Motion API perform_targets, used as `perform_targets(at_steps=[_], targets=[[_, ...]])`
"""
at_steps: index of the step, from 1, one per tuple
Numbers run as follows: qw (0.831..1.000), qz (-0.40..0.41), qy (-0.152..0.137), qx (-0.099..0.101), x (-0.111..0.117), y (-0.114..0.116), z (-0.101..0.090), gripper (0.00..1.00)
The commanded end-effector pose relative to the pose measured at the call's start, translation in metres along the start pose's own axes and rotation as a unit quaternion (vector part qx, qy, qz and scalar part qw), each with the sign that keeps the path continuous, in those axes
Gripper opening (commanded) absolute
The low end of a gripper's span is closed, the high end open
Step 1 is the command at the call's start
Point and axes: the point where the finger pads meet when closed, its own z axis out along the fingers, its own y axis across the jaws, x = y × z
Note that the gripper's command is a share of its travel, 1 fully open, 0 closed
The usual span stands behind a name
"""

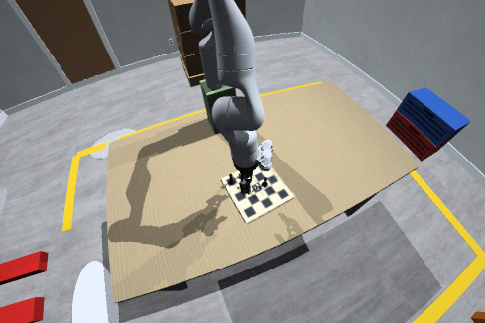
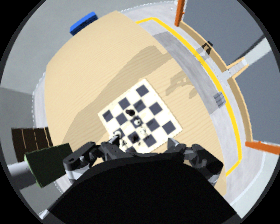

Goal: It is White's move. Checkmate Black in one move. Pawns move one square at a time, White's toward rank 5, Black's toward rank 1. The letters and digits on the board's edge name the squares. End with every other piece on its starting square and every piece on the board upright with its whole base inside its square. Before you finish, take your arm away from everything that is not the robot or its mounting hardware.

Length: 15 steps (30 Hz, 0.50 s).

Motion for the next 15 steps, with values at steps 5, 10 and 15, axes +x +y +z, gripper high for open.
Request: perform_targets(at_steps=[5,10,15], targets=[[1.000,0.004,-0.005,-0.007,0.0022,-0.0033,-0.0033,1.00],[1.000,0.012,-0.011,-0.015,0.0024,-0.0061,-0.0056,1.00],[1.000,0.012,-0.011,-0.015,0.0024,-0.0061,-0.0056,1.00]])
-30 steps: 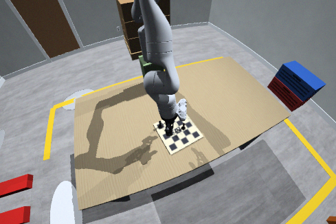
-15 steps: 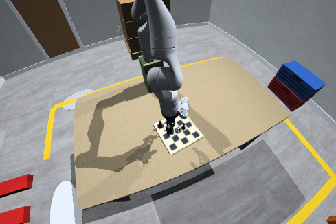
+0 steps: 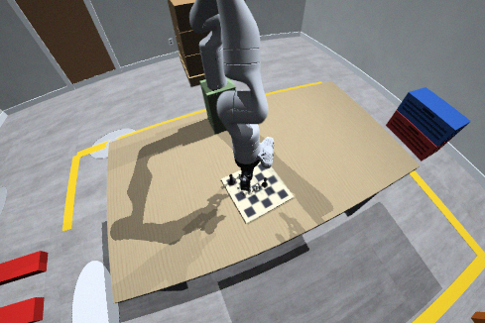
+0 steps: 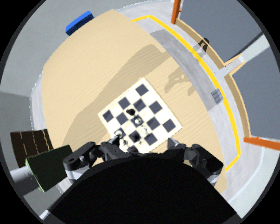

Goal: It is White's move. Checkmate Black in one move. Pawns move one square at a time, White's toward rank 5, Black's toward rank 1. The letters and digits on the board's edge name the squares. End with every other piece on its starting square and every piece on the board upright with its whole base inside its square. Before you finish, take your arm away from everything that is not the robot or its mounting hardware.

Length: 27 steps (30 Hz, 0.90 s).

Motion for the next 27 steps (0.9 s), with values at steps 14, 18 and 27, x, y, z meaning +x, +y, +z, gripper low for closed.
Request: perform_targets(at_steps=[14,18,27], targets=[[1.000,0.013,-0.009,-0.015,0.0019,-0.0045,-0.0057,1.00],[1.000,0.013,-0.009,-0.015,0.0019,-0.0045,-0.0057,1.00],[0.999,0.024,-0.015,-0.026,0.0015,-0.0079,-0.0091,1.00]])
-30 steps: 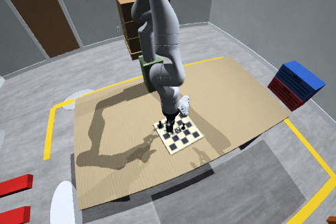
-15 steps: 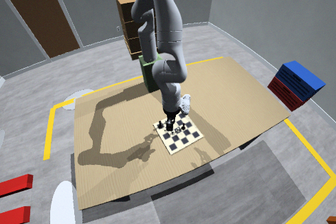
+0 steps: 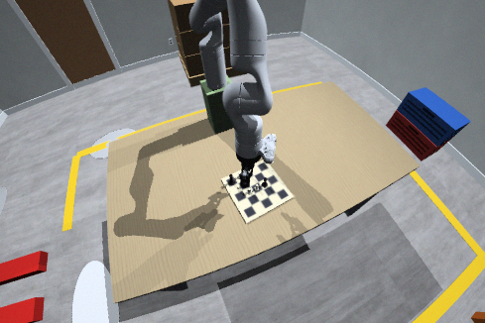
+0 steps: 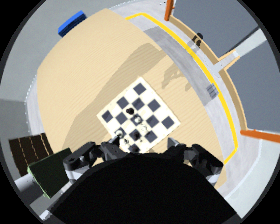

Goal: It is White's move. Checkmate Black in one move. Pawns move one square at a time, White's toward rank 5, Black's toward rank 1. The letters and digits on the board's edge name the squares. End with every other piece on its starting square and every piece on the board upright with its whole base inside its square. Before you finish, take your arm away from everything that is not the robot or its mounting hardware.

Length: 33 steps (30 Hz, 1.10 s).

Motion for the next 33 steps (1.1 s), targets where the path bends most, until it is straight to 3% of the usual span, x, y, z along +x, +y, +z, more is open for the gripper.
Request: perform_targets(at_steps=[1,33], targets=[[1.000,-0.002,-0.001,-0.002,0.0019,-0.0017,-0.0021,1.00],[1.000,0.012,-0.008,-0.016,0.0008,-0.0054,-0.0068,1.00]])
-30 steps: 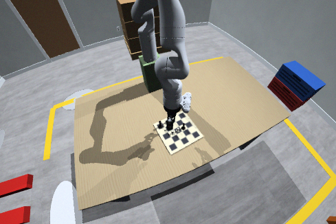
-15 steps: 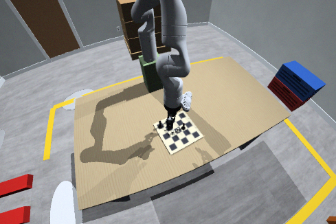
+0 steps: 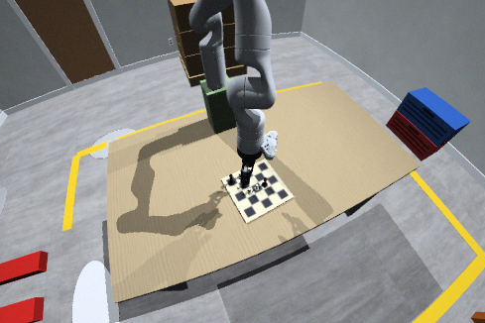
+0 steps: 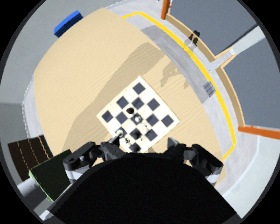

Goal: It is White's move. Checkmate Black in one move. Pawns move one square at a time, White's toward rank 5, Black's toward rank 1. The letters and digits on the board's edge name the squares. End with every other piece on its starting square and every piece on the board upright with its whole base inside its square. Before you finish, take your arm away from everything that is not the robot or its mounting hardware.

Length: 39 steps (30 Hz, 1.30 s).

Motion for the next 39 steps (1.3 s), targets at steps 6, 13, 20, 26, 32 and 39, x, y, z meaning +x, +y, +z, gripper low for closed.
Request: perform_targets(at_steps=[6,13,20,26,32,39], targets=[[1.000,-0.001,0.000,-0.001,0.0010,-0.0001,-0.0011,1.00],[1.000,-0.001,0.000,-0.001,0.0010,-0.0001,-0.0011,1.00],[1.000,-0.004,0.000,-0.001,0.0008,-0.0003,-0.0010,1.00],[1.000,-0.015,-0.001,0.000,0.0001,-0.0008,-0.0004,1.00],[0.999,-0.054,-0.004,0.003,-0.0023,-0.0027,0.0014,1.00],[0.990,-0.141,-0.011,0.011,-0.0072,-0.0064,0.0053,1.00]])
